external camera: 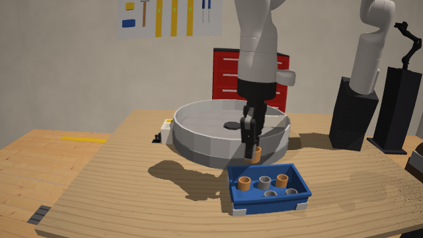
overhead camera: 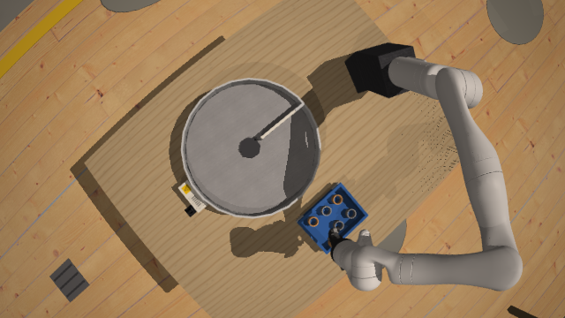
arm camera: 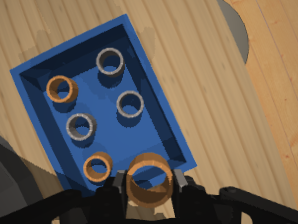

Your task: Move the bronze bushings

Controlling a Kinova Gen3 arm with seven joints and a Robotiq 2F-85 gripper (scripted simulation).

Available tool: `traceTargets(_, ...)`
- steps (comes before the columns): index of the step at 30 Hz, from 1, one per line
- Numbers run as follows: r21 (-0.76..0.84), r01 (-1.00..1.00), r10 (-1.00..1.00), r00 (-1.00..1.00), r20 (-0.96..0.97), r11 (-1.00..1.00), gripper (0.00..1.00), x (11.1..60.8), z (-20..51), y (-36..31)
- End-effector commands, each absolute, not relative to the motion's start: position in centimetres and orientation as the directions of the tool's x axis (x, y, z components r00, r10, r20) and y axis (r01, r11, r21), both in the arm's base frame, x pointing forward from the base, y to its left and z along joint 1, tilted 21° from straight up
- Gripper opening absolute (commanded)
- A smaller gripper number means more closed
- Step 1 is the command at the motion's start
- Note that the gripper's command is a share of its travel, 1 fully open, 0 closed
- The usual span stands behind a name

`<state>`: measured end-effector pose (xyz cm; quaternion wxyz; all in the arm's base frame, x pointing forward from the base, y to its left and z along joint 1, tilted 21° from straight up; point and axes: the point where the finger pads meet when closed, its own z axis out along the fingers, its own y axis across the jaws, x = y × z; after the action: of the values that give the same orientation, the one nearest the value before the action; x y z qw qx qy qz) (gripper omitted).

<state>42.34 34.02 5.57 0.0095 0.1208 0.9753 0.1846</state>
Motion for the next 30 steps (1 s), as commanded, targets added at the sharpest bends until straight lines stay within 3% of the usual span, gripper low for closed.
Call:
traceTargets(1, 0.364, 0.232, 0.240, -0.971, 0.025, 0.902, 0.00, 42.4, 5.7, 34.0)
traceTargets(30, 0.364, 0.232, 0.240, -0.971, 0.025, 0.902, 0.00, 42.3, 5.2, 32.8)
